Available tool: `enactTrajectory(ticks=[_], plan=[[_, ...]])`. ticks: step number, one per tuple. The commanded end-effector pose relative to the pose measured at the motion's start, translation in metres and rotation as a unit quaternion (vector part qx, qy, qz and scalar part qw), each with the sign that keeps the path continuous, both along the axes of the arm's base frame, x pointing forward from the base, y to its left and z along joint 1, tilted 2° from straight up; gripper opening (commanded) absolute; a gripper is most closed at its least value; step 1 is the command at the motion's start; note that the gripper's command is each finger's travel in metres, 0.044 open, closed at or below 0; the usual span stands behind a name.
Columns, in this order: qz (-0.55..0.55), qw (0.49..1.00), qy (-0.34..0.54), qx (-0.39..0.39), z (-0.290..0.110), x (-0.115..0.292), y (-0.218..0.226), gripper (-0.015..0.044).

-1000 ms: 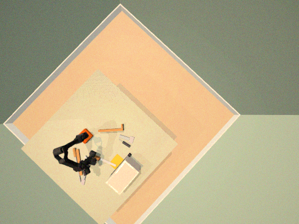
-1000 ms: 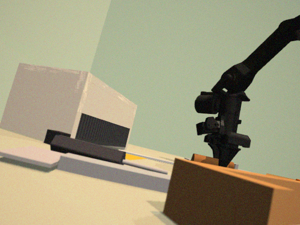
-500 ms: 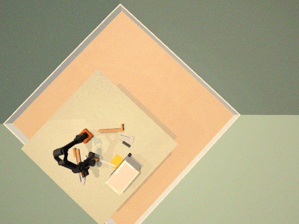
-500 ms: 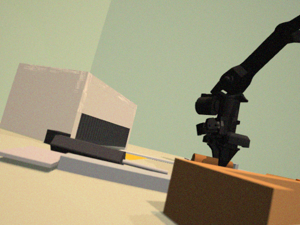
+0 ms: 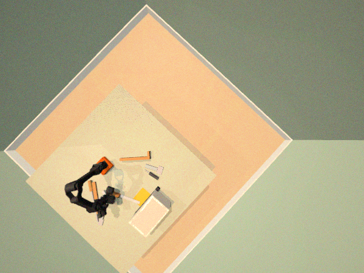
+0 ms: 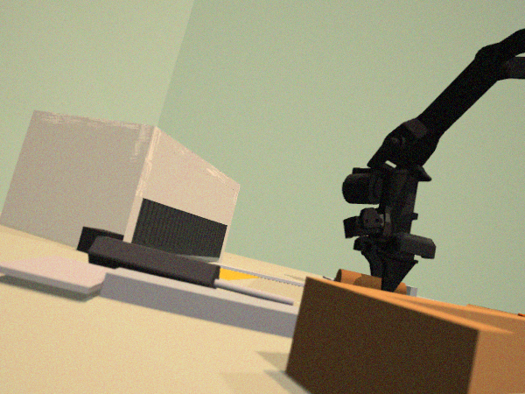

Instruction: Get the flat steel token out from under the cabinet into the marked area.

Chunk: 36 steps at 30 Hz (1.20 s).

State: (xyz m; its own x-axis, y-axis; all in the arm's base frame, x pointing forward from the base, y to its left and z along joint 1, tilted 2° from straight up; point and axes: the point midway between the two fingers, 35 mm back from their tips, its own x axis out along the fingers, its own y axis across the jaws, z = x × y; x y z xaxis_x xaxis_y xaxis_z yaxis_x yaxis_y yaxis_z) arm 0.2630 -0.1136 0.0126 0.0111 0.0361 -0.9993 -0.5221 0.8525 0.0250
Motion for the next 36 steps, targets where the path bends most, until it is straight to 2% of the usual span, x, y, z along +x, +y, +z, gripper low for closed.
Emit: enactTrajectory(ticks=[1, 21, 28, 29, 32, 34, 36], plan=[[-0.004, 1.0, -0.005, -0.011, 0.0028, 0.0032, -0.0091, 0.0], [-0.004, 1.0, -0.005, -0.011, 0.0028, 0.0054, -0.0156, 0.0], [0.0, 1.0, -0.001, -0.004, 0.0007, 0.0032, -0.0107, 0.0184], [0.0, 1.0, -0.001, -0.004, 0.0007, 0.0032, -0.0107, 0.02], [0.0, 1.0, -0.001, -0.003, 0.0009, 0.0033, -0.0107, 0.02], [0.0, 1.0, -0.003, -0.007, 0.0009, 0.0032, -0.0107, 0.0253], [0.0, 1.0, -0.005, -0.011, 0.0011, 0.0037, -0.0105, 0.027]])
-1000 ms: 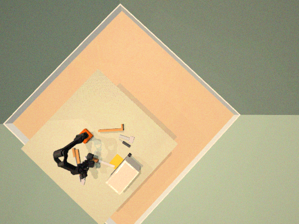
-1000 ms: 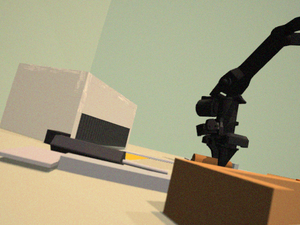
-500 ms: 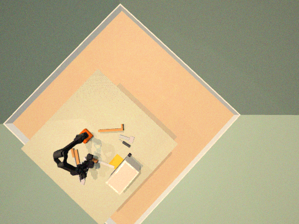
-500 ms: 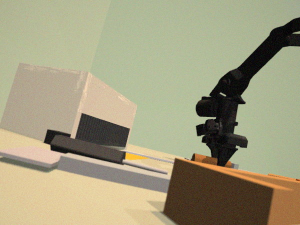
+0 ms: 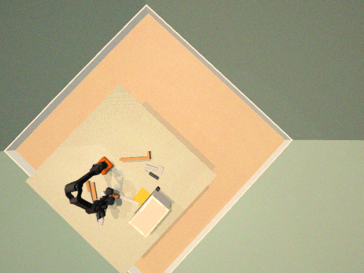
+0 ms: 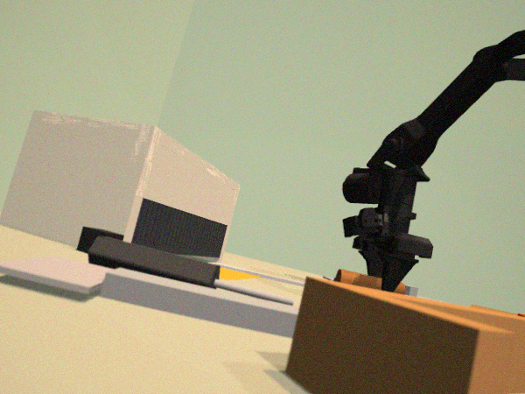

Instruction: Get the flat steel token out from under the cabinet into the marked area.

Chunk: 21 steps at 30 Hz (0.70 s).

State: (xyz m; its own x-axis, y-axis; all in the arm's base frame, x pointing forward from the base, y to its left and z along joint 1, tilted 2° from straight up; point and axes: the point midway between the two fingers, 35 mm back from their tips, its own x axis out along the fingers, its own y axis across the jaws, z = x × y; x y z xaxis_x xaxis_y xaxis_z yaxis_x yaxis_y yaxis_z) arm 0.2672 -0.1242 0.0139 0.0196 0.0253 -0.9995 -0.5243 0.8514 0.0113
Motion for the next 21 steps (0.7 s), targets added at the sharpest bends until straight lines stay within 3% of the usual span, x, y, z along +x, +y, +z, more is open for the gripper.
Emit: enactTrajectory(ticks=[1, 17, 21], plan=[[0.0, 1.0, 0.0, -0.006, -0.0004, -0.0002, 0.0, 0.027], [-0.002, 1.0, 0.0, -0.006, -0.0046, -0.0048, -0.0005, 0.027], [0.001, 1.0, -0.004, -0.005, -0.0016, -0.0003, -0.0003, 0.0165]])
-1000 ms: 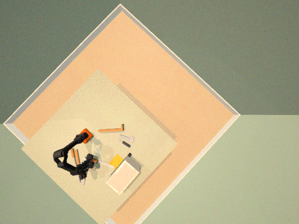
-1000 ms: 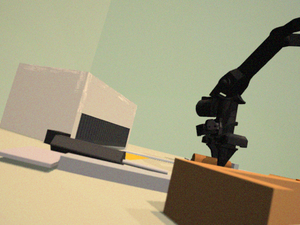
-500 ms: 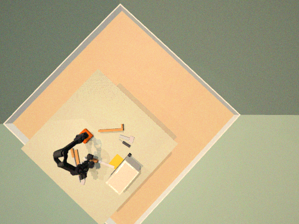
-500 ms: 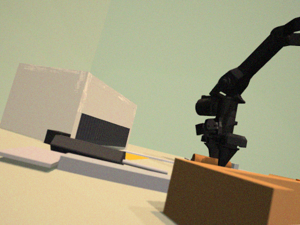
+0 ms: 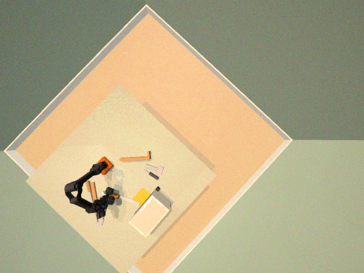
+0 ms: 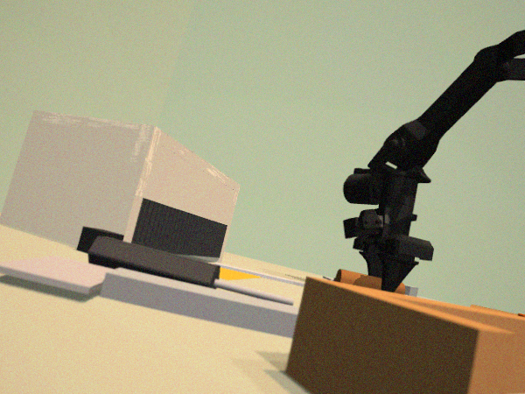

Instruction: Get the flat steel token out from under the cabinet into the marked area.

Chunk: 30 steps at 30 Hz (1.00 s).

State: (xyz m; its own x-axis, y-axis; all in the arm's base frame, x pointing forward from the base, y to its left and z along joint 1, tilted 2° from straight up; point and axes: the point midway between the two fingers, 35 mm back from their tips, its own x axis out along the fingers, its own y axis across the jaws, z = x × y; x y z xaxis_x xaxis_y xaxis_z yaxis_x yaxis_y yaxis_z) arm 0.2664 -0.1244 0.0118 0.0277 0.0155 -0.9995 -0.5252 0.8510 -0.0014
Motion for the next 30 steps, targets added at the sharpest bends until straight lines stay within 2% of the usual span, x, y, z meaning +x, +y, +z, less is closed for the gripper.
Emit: enactTrajectory(ticks=[1, 9, 13, 30], plan=[[0.0, 1.0, 0.0, 0.0, 0.0, 0.001, 0.0, 0.0158], [0.0, 1.0, 0.0, 0.0, 0.0, 0.001, 0.0, 0.0105], [0.0, 1.0, 0.0, 0.0, 0.0, 0.001, 0.0, 0.0], [-0.003, 1.0, 0.002, 0.0, 0.001, 0.02, 0.011, 0.0]])
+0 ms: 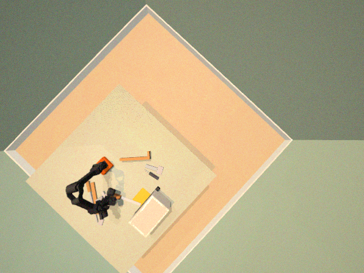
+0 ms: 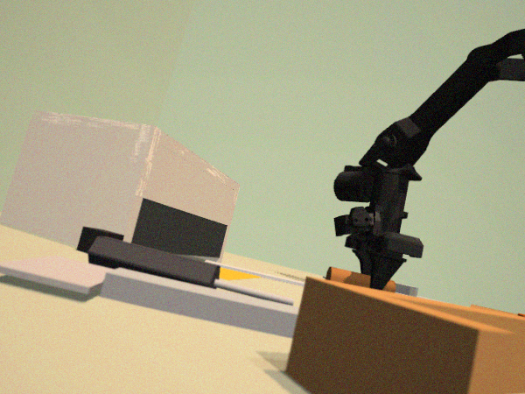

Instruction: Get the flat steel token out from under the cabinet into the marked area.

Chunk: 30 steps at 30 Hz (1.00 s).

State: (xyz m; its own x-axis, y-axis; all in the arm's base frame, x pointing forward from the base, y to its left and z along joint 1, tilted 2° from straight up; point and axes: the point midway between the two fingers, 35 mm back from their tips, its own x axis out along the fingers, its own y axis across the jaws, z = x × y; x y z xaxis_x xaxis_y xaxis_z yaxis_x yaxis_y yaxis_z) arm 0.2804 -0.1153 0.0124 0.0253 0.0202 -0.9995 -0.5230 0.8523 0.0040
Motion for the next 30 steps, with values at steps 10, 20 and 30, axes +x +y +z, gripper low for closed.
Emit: enactTrajectory(ticks=[10, 20, 30], plan=[[-0.002, 1.0, 0.0, -0.002, 0.001, 0.02, 0.011, 0.0], [-0.003, 1.0, 0.0, -0.002, 0.002, 0.034, 0.019, 0.0], [-0.003, 1.0, -0.001, -0.001, 0.003, 0.047, 0.026, 0.0]])
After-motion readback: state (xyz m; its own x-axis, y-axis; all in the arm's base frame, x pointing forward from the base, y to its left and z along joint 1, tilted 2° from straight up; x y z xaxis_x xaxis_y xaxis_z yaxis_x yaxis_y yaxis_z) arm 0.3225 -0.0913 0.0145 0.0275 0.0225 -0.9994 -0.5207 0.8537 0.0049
